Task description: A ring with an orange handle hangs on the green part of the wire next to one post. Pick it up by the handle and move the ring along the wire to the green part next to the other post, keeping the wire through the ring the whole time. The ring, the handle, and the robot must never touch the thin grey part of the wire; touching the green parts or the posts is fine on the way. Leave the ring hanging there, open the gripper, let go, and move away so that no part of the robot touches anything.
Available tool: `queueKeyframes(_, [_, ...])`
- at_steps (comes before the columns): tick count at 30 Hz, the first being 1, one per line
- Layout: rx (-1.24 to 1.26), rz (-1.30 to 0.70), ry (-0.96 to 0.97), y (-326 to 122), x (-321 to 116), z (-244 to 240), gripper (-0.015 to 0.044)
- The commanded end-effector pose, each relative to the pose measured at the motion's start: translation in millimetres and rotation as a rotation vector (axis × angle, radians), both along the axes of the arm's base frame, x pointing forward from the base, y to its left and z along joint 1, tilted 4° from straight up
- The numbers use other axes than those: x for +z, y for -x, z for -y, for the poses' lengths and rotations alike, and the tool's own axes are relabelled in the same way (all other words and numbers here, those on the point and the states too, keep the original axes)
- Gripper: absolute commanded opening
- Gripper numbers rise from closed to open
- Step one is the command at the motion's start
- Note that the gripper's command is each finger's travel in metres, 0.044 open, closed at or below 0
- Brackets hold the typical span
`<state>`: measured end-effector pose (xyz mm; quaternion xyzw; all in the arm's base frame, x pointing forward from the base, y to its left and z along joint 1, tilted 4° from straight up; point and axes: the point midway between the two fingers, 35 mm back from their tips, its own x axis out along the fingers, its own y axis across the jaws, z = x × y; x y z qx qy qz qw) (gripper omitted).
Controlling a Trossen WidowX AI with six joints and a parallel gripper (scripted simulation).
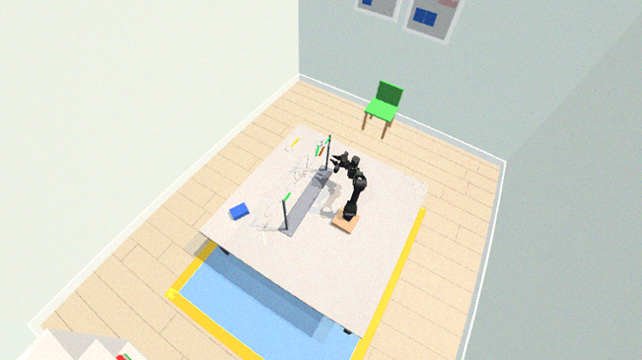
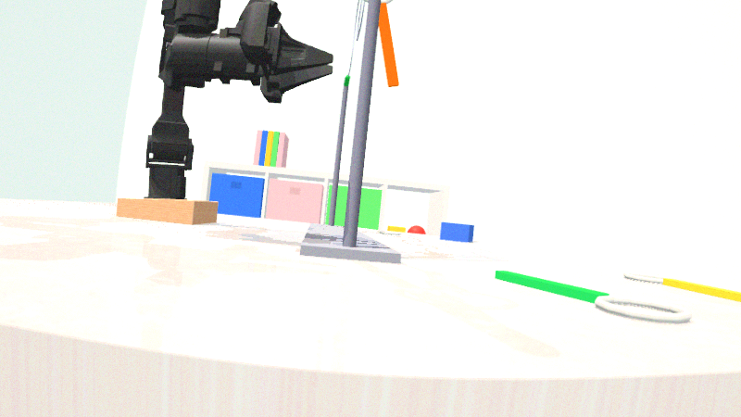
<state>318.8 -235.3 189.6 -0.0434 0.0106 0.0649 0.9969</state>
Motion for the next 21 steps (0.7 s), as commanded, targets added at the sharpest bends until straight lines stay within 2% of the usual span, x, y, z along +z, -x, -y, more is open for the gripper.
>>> queueKeyframes(1, [0.016, -0.012, -0.045, 5, 3, -14, 0.0160])
queueKeyframes(21, [0.020, 0.058, -0.107, -16, 7, -11, 0.0160])
